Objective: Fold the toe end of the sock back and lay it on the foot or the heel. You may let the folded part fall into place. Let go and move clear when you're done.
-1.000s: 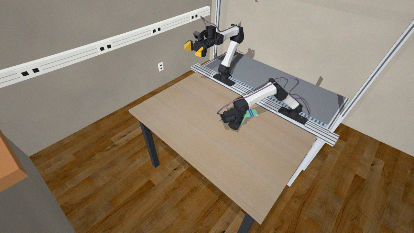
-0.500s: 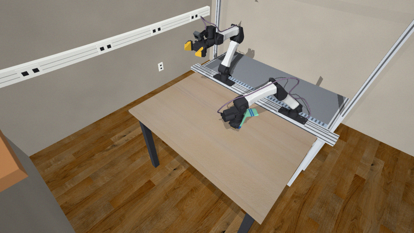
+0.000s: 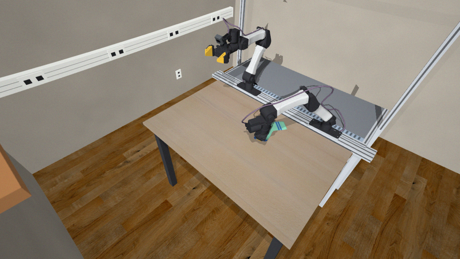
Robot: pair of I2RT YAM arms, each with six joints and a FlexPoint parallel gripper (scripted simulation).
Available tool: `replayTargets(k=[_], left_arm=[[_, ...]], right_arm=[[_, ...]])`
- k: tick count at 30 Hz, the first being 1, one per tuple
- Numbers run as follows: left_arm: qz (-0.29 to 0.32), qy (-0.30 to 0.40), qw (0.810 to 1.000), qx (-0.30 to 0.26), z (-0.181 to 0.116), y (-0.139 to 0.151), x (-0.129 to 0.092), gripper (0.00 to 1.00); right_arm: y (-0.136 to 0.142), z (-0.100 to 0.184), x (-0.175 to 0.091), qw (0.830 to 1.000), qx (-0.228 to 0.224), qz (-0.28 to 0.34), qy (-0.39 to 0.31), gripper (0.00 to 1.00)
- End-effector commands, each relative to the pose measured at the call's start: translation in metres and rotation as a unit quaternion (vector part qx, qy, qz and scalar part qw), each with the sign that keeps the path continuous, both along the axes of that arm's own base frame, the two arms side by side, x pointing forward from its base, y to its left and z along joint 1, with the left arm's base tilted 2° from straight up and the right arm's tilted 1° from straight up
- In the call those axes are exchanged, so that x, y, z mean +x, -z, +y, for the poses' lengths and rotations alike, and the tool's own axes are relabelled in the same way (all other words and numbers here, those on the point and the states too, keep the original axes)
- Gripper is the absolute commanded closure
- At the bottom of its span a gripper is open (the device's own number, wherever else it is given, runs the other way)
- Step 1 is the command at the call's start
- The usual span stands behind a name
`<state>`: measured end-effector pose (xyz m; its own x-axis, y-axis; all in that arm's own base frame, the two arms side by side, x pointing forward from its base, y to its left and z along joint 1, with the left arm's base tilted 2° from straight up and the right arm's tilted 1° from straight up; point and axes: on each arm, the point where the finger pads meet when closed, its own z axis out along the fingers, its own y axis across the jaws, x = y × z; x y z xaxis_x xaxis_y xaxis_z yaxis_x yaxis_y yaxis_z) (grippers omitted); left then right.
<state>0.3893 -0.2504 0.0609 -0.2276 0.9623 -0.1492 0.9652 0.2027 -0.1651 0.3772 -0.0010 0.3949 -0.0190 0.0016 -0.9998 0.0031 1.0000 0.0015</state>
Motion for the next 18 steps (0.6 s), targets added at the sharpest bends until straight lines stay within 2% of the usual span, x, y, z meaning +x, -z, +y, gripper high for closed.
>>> replayTargets(k=[1, 2, 4, 5, 18], left_arm=[[0.006, 0.006, 1.0, -0.001, -0.004, 0.0, -0.002, 0.95], [0.001, 0.003, 1.0, -0.003, 0.006, -0.013, -0.005, 0.95], [0.001, 0.003, 1.0, -0.003, 0.006, -0.013, -0.005, 0.95], [-0.019, 0.008, 1.0, -0.012, 0.006, -0.014, 0.003, 0.95], [-0.024, 0.01, 1.0, -0.013, 0.031, -0.016, 0.004, 0.95]], right_arm=[[-0.007, 0.001, -0.002, 1.0, -0.001, -0.009, -0.002, 0.0], [-0.007, 0.001, -0.002, 1.0, -0.001, -0.009, -0.002, 0.0], [-0.007, 0.001, -0.002, 1.0, -0.001, -0.009, -0.002, 0.0], [-0.007, 0.001, -0.002, 1.0, -0.001, -0.009, -0.002, 0.0], [-0.007, 0.001, -0.002, 1.0, -0.001, -0.009, -0.002, 0.0]])
